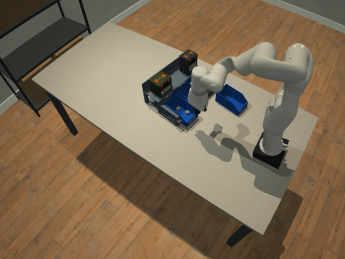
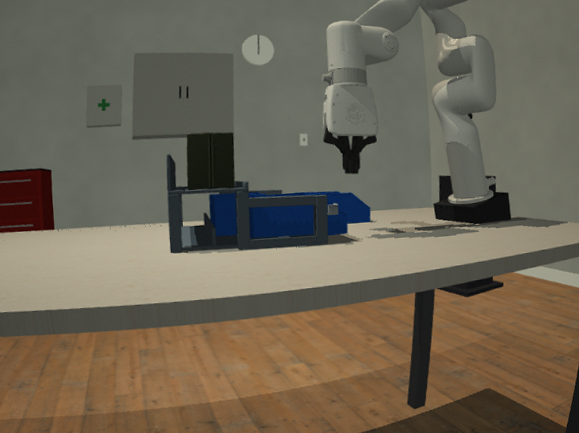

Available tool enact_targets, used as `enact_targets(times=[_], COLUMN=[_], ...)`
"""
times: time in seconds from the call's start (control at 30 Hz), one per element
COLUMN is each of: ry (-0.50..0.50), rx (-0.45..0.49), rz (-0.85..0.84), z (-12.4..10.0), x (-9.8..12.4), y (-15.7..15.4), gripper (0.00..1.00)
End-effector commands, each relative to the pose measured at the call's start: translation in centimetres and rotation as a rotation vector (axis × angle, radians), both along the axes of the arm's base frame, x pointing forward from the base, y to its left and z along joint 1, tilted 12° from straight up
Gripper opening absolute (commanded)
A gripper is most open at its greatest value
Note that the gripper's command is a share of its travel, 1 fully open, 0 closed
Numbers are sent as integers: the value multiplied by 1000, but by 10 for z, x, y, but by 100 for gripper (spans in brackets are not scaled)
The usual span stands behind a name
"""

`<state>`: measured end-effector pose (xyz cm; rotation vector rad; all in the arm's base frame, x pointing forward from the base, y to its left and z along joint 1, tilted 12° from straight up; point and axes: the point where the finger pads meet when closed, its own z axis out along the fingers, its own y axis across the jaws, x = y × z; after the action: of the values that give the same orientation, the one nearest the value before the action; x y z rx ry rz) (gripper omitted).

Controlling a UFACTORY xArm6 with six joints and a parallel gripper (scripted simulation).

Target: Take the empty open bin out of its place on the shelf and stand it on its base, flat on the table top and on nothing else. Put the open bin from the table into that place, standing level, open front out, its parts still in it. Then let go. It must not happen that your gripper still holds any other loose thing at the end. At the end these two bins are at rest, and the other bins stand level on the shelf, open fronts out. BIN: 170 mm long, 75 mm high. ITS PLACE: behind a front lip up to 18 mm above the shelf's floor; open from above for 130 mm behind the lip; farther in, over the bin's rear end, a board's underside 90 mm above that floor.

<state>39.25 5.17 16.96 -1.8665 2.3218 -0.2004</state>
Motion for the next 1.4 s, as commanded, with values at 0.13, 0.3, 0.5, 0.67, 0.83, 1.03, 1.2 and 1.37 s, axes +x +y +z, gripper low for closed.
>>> enact_targets(times=[0.13, 0.3, 0.5, 0.67, 0.83, 1.03, 1.2, 1.37], ry=[-4, -4, -4, -4, -4, -4, -4, -4], rx=[1, 1, 1, 1, 1, 1, 1, 1], rz=[0, 0, 1, 1, 1, 1, 1, 1], z=[1, 0, -3, -11, -23, -35, -52, -68], x=[1, 1, 2, 4, 6, 9, 12, 16], y=[0, 0, 0, 0, 0, 0, -1, -1], gripper=[0, 0, 0, 0, 0, 0, 0, 0])
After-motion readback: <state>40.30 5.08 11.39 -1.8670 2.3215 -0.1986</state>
